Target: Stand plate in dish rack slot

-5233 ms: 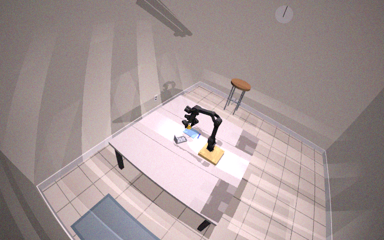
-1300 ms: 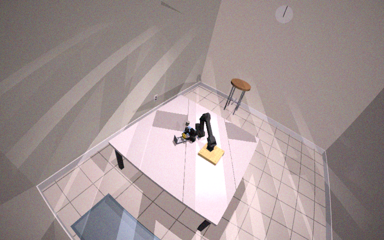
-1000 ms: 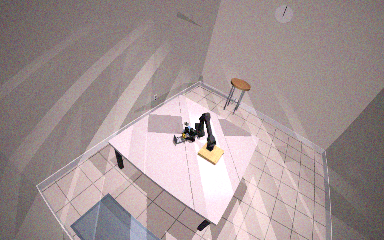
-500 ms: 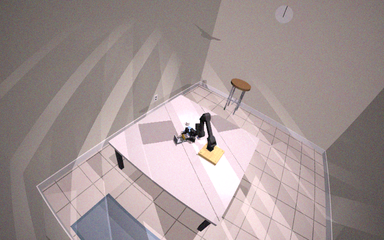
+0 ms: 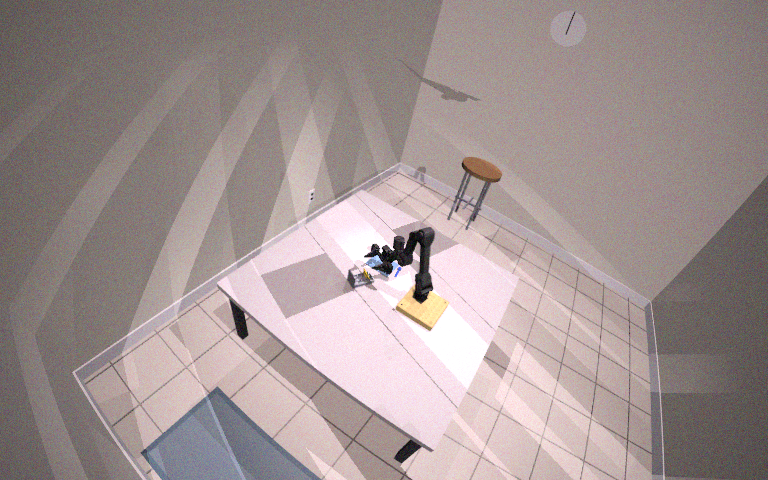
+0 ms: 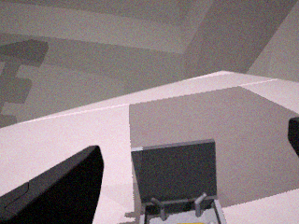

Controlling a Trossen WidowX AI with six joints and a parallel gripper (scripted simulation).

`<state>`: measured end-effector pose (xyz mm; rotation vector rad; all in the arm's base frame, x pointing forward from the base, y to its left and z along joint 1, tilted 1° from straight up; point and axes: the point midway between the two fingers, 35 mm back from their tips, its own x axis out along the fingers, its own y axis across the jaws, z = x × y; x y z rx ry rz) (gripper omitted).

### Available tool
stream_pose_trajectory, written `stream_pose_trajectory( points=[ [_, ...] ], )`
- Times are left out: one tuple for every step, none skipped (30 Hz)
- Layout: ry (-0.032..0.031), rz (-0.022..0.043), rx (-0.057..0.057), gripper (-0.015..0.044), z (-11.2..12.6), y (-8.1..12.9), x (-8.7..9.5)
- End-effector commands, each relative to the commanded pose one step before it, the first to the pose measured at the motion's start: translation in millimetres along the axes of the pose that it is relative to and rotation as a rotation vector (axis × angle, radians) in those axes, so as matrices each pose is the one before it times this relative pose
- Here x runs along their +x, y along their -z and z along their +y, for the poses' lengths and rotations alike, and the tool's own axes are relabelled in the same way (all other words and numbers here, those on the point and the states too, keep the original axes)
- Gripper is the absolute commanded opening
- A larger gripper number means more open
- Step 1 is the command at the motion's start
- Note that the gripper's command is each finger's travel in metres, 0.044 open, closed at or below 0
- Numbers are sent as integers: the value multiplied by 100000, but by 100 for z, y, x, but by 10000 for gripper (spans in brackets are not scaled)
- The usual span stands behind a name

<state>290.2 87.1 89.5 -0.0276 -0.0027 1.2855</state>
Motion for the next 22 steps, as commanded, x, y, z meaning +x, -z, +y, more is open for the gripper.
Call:
stream_pose_trajectory(
  points=[
    [322,-161,1302,400,-70,-2970,6],
    [19,-66,26,400,-8,-669,-5],
    [11,-40,17,400,6,-403,-3],
    [4,-13,6,400,4,-134,-1],
    [0,0,0,400,0,0,0],
    [383,97,307,400,-117,-14,6],
    [1146,302,919,400,-347,-43,17],
    [1902,545,1530,400,-569,-75,30],
    [2275,725,1837,400,-666,-96,40],
    [2260,800,1831,400,-645,-104,44],
    [2243,874,1823,400,-624,-111,47],
    [2225,948,1813,400,-601,-117,49],
    [2207,1022,1802,400,-577,-122,49],
    [2188,1095,1789,400,-553,-127,48],
    [2168,1168,1776,400,-528,-130,45],
    [2147,1240,1760,400,-502,-133,41],
    [2126,1311,1743,400,-476,-135,36],
    [2104,1382,1725,400,-450,-136,29],
    [2082,1453,1705,400,-423,-136,21],
    [2058,1523,1684,400,-396,-135,11],
    [2035,1592,1662,400,-370,-132,0],
    [2010,1660,1638,400,-343,-129,-12]
  ],
)
